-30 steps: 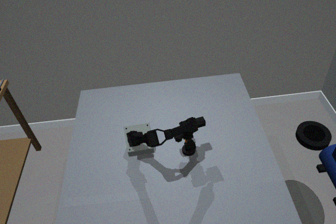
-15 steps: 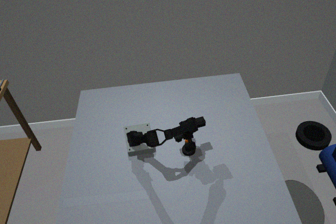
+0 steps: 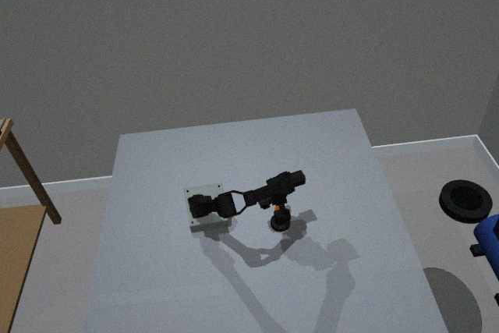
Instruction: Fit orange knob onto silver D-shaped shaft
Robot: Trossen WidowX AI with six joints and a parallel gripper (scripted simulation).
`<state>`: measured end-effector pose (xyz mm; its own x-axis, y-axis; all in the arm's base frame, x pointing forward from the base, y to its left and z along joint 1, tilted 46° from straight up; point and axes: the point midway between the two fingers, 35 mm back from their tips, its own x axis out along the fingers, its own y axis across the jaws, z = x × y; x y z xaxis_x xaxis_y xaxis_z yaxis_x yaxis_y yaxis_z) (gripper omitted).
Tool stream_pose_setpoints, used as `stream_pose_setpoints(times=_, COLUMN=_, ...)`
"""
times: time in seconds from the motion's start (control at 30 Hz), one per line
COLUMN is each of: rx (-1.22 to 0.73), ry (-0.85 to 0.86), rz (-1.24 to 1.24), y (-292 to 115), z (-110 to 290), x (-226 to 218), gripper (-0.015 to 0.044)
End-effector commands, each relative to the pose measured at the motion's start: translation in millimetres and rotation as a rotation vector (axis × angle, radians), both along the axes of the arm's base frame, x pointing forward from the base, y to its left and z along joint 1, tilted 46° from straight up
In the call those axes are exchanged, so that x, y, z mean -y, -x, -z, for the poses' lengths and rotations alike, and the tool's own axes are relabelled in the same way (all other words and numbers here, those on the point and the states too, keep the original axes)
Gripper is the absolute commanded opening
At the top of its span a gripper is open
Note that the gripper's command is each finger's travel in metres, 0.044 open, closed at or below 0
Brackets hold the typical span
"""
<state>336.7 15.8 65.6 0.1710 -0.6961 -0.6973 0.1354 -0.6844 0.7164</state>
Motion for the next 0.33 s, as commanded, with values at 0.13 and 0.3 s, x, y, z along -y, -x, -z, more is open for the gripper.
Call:
stream_pose_setpoints(times=0.13, rx=0.011, ry=-0.01, rz=-0.011, y=14, z=-55, x=-58, gripper=0.044)
stream_pose_setpoints(times=0.3, rx=0.011, ry=-0.01, rz=-0.011, y=11, z=-55, x=-59, gripper=0.044)
